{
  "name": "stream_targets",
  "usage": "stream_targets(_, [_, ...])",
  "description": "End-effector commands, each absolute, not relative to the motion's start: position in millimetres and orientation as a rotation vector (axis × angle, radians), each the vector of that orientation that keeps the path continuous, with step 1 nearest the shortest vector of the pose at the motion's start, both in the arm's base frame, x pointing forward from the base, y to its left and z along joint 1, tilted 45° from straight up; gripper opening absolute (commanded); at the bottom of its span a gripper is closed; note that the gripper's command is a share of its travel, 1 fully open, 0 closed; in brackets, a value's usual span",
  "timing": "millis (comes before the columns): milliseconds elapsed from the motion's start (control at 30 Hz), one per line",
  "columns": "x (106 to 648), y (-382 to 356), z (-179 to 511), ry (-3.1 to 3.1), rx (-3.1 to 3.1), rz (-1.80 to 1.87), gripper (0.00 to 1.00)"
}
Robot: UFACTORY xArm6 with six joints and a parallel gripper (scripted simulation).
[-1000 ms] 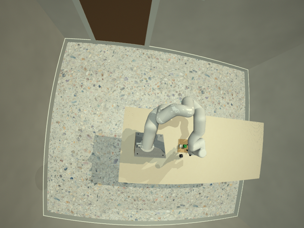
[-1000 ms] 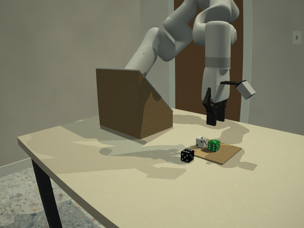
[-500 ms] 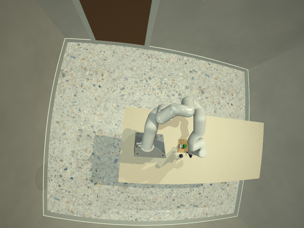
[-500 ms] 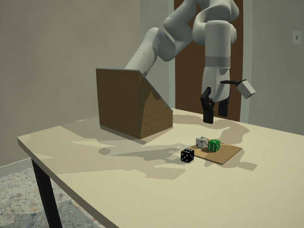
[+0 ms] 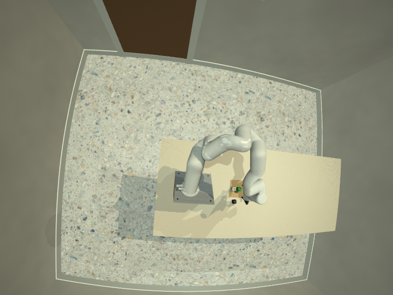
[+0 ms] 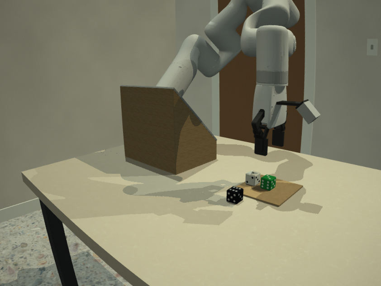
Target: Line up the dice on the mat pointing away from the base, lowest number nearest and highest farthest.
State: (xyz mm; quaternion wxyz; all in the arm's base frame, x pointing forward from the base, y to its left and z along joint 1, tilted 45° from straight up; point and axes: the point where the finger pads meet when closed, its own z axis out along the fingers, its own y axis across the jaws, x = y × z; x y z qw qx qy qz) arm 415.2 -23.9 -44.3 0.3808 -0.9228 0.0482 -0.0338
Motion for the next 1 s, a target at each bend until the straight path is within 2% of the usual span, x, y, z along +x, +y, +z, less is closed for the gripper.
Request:
stream_targets(0, [414, -30, -49, -0.011, -2.363, -0.147, 1.0])
stream_targets(967, [396, -63, -89, -0.97, -2.225, -0.528, 1.0])
